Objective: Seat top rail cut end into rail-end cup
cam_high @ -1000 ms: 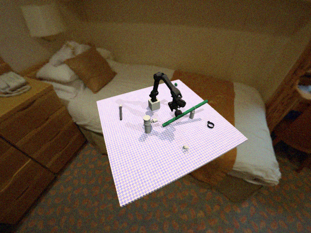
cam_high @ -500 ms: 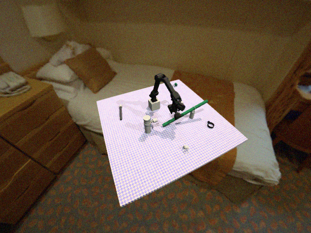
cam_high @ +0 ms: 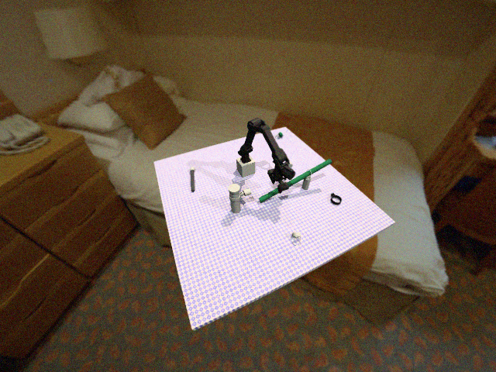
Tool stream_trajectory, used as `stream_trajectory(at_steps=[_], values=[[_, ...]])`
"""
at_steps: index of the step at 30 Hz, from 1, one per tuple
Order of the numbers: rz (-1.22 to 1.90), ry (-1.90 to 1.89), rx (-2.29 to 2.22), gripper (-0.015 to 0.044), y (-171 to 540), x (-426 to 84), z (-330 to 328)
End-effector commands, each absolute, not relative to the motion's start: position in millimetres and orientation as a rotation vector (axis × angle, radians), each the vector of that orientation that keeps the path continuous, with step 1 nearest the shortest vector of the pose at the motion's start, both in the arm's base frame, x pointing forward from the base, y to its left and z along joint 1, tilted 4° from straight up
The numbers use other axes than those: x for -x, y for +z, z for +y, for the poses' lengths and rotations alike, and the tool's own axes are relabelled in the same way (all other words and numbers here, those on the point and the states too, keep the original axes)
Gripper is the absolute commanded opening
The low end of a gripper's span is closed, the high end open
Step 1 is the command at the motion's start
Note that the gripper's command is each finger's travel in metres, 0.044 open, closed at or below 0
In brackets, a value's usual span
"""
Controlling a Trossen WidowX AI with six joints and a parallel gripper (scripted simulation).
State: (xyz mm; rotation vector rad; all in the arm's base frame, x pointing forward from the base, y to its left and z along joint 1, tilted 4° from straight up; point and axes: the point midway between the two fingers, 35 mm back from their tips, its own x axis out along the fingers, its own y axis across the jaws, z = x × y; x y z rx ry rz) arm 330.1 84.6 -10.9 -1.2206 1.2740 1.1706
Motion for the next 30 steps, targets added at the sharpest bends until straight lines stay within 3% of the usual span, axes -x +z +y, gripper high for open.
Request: stream_trajectory(at_steps=[1, 25, 30], values=[[1.276, 1.18, 1.22, 0.044, -20.1, -328.7, 84.3], [1.276, 1.18, 1.22, 0.044, -54.9, -326.3, 82.0], [1.276, 1.18, 1.22, 0.0309, -54.8, -326.4, 82.0]])
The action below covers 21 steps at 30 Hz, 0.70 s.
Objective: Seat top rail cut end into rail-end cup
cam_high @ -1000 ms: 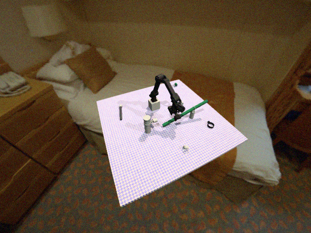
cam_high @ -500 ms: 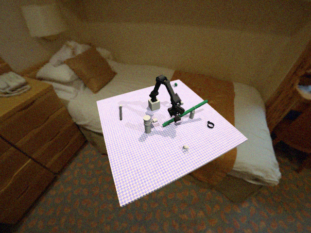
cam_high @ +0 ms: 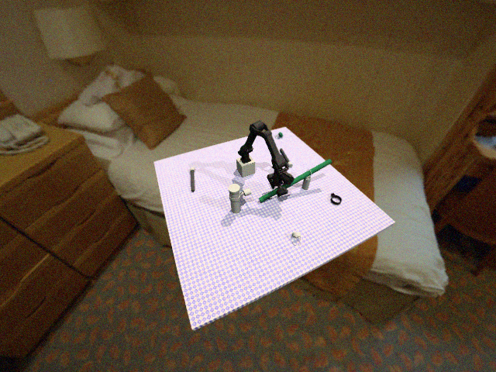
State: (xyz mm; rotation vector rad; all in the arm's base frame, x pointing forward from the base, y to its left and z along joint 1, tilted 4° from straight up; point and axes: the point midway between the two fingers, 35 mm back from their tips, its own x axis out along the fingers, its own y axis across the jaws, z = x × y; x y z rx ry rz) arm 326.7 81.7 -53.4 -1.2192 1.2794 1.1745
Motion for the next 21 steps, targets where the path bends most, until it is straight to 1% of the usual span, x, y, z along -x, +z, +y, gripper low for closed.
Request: stream_trajectory(at_steps=[1, 4, 16, 20, 21], values=[[1.276, 1.18, 1.22, 0.0282, -54.8, -326.4, 82.0], [1.276, 1.18, 1.22, 0.0204, -54.8, -326.4, 82.0], [1.276, 1.18, 1.22, 0.0124, -54.8, -326.4, 82.0], [1.276, 1.18, 1.22, 0.0019, -49.8, -327.9, 81.9], [1.276, 1.18, 1.22, 0.0, -49.2, -328.1, 81.9]])
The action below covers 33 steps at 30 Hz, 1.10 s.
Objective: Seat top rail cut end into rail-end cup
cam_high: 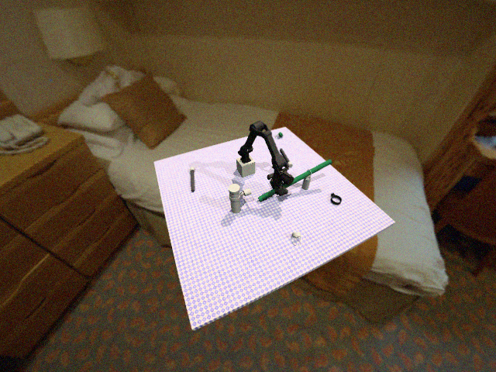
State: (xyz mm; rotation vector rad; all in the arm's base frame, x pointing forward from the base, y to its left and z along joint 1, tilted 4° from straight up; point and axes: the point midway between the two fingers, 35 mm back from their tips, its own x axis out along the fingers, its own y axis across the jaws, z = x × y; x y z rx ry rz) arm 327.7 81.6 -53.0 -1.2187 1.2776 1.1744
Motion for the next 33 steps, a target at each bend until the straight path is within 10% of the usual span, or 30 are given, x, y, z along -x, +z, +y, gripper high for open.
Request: stream_trajectory(at_steps=[1, 33], values=[[1.279, 1.178, 1.223, 0.0, -48.4, -328.3, 81.4], [1.486, 1.046, 1.437, 0.0, 22.1, -332.4, 49.0]])
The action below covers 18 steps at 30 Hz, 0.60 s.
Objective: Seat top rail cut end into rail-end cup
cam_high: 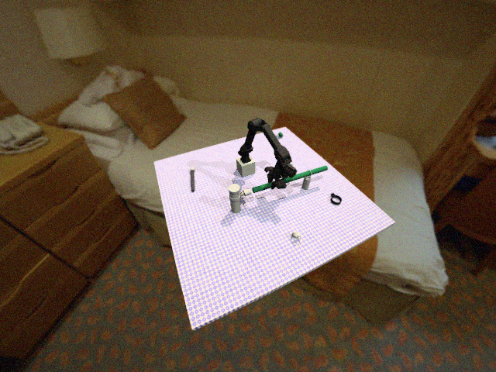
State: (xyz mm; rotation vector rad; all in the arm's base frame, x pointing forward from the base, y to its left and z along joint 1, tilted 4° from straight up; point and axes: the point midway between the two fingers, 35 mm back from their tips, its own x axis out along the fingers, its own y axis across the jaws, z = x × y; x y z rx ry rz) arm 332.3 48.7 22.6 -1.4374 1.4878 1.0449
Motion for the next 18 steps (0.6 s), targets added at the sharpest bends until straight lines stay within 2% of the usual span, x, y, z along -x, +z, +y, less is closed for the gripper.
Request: stream_trajectory(at_steps=[1, 18], values=[[1.486, 1.046, 1.437, 0.0, 22.2, -332.4, 49.0], [1.486, 1.045, 1.437, 0.0, 28.9, -334.9, 45.4]])
